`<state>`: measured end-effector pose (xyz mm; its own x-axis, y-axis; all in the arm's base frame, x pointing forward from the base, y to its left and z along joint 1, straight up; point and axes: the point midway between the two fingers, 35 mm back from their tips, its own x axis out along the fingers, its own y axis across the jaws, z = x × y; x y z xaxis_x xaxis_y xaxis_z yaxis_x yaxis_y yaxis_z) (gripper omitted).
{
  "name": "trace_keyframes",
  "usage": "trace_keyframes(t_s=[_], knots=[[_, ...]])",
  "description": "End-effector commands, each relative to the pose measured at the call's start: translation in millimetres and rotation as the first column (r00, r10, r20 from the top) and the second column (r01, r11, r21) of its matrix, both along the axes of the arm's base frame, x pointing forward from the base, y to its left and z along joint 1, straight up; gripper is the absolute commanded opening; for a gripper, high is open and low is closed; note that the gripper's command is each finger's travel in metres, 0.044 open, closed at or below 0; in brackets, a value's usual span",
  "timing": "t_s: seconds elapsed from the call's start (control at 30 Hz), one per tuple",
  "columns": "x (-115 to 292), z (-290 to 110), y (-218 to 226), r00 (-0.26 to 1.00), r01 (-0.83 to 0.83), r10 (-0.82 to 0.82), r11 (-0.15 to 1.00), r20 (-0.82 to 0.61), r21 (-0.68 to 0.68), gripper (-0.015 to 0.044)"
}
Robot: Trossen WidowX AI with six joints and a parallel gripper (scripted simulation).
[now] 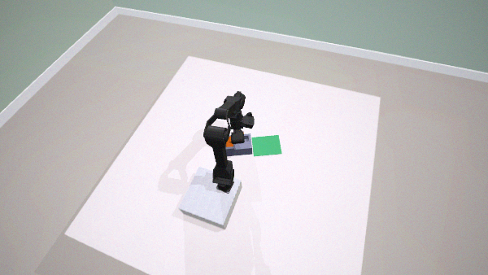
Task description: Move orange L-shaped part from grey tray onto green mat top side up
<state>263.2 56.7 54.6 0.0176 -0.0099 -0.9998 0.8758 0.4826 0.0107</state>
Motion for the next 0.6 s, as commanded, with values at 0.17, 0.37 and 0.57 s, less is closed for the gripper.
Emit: trace_keyframes(t_s=[0.17, 0.37, 0.57], knots=[[1, 18, 1, 1.0, 0.002, -0.002, 1.0, 0.008, 0.008, 0.0], [1, 27, 1, 1.0, 0.002, -0.003, 1.0, 0.008, 0.008, 0.0], [0, 36, 1, 1.0, 0.002, -0.003, 1.0, 0.008, 0.008, 0.0]])
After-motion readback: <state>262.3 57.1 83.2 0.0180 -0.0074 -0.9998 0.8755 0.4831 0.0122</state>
